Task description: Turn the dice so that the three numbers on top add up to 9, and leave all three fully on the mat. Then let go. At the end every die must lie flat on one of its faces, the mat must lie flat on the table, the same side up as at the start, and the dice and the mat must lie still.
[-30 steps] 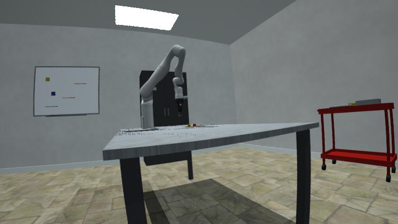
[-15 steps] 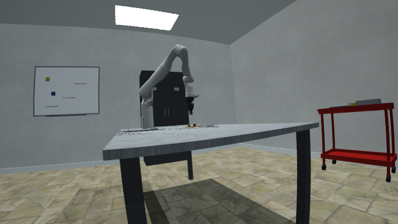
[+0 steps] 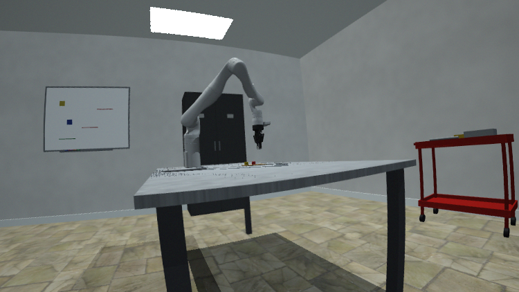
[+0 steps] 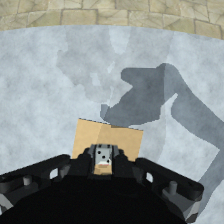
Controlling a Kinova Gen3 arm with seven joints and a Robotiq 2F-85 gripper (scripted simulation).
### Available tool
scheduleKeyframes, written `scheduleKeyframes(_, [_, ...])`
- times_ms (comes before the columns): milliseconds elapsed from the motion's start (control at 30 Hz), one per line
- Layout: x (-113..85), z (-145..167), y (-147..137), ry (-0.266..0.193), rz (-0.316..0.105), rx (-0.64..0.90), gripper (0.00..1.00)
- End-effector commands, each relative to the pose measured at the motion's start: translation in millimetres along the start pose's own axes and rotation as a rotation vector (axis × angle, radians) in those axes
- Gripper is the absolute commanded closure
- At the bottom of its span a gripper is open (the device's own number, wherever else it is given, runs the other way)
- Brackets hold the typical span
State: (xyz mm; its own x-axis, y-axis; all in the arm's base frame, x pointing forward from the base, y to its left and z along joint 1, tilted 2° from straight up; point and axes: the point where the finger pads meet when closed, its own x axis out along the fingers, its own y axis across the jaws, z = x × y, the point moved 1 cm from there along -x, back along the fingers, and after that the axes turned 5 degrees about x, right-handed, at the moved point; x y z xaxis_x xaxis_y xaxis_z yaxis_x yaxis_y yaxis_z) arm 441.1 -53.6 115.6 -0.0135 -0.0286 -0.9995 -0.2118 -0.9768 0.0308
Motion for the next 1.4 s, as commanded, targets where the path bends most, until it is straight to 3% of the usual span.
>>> scheduleKeyframes(0, [-0.1, -1.0, 1.5, 0.000, -0.002, 0.005, 0.85])
scheduleKeyframes(600, [4.9, -1.1, 1.4, 0.001, -0.002, 0.004, 0.85])
scheduleKeyframes(1033, [58.6, -2.3, 0.9, 0.001, -0.002, 0.004, 0.85])
scheduleKeyframes(1367, [88.1, -2.9, 0.6, 0.001, -0.002, 0.004, 0.85])
